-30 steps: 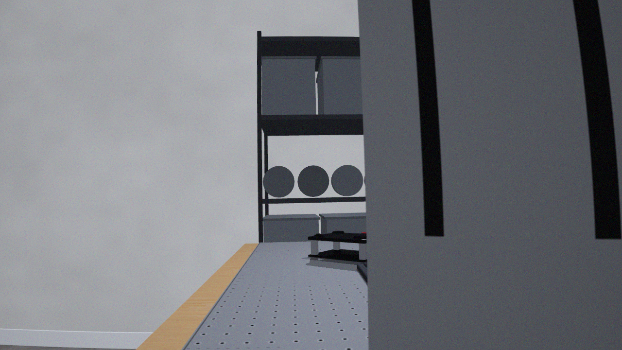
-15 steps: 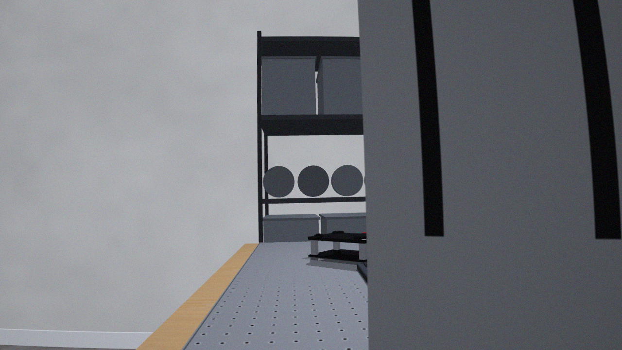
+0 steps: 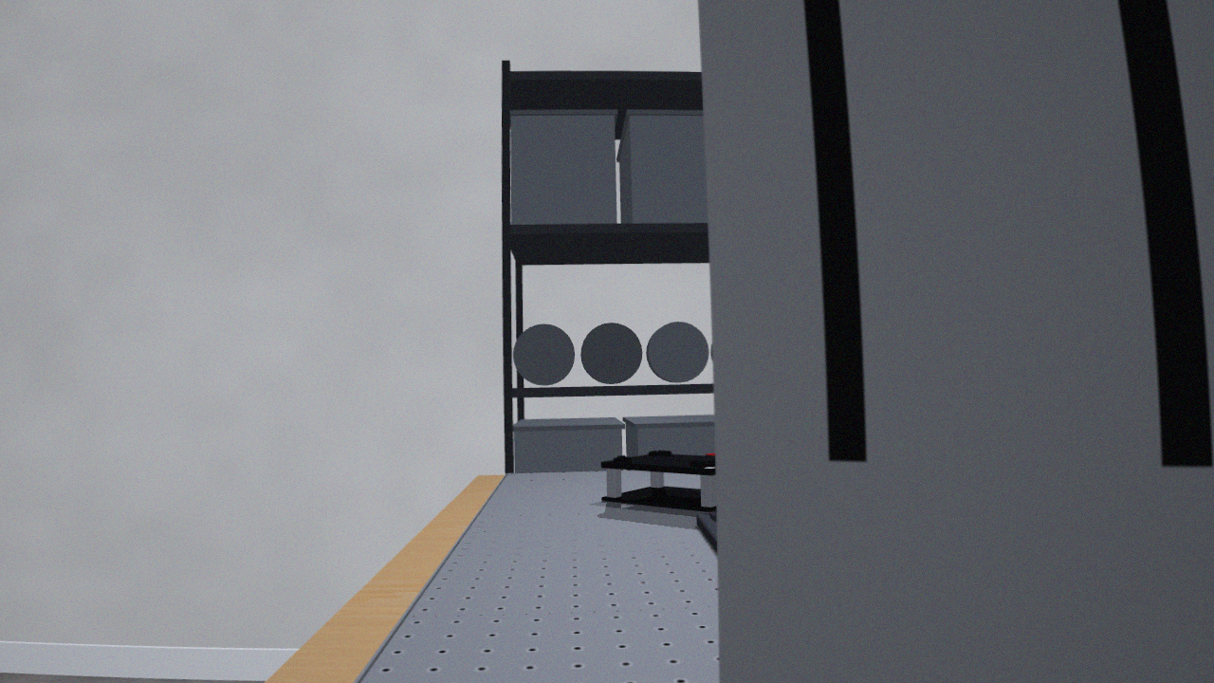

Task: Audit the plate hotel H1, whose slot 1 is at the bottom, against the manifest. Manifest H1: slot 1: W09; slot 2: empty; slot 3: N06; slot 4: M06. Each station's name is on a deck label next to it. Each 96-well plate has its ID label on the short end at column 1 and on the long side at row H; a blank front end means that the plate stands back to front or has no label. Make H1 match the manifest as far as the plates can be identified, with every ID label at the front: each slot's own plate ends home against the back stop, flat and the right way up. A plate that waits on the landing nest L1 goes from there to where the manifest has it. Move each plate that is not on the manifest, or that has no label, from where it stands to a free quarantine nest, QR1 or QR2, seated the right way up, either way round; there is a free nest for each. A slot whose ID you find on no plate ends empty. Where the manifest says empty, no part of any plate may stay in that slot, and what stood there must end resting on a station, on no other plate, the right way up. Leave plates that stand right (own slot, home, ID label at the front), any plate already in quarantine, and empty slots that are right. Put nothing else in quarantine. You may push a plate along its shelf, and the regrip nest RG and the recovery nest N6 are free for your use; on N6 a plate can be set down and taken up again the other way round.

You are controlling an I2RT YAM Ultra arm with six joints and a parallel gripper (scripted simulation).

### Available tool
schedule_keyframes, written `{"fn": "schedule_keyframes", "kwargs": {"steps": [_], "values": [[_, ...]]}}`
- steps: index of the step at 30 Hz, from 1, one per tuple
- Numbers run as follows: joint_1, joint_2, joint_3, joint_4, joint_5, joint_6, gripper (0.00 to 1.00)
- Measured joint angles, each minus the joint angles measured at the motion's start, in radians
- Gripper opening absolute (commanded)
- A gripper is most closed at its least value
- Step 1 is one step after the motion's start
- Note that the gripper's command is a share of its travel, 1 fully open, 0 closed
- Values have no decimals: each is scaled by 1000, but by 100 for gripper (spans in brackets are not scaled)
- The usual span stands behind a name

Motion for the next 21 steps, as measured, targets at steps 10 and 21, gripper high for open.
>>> {"fn": "schedule_keyframes", "kwargs": {"steps": [10, 21], "values": [[0, 0, 0, -1, 0, 0, 85], [12, -11, 0, -18, 8, 14, 85]]}}
